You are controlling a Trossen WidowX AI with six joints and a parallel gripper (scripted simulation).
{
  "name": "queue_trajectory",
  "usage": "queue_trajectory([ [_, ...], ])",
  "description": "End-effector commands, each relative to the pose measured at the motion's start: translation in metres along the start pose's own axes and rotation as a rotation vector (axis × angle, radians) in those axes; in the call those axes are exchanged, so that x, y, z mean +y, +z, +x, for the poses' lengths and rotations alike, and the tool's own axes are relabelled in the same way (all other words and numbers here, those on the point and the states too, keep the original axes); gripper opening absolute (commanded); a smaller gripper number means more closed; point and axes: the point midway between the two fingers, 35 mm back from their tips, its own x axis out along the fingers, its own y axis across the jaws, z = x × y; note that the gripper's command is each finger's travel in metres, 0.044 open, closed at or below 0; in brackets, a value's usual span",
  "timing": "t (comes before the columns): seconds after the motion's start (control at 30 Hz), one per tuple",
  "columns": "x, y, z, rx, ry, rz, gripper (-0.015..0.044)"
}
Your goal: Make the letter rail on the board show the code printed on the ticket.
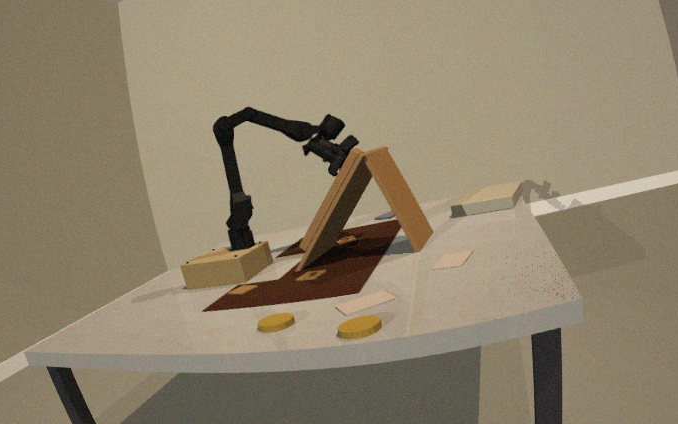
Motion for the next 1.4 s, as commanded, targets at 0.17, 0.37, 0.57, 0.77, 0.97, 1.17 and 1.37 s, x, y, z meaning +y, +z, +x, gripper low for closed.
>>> queue_trajectory([
  [0.17, -0.005, -0.002, 0.001, 0.007, 0.003, -0.006, 0.0000],
  [0.37, -0.008, -0.002, 0.001, 0.006, 0.003, -0.006, 0.0000],
  [0.57, -0.011, -0.002, 0.001, 0.006, 0.003, -0.006, 0.0000],
  [0.77, -0.014, -0.002, 0.001, 0.006, 0.003, -0.006, 0.0000],
  [0.97, -0.017, -0.002, 0.001, 0.006, 0.002, -0.007, 0.0000],
  [1.17, -0.020, -0.002, 0.001, 0.006, 0.002, -0.007, 0.0000],
  [1.37, -0.023, -0.002, 0.001, 0.006, 0.002, -0.007, 0.0000],
])
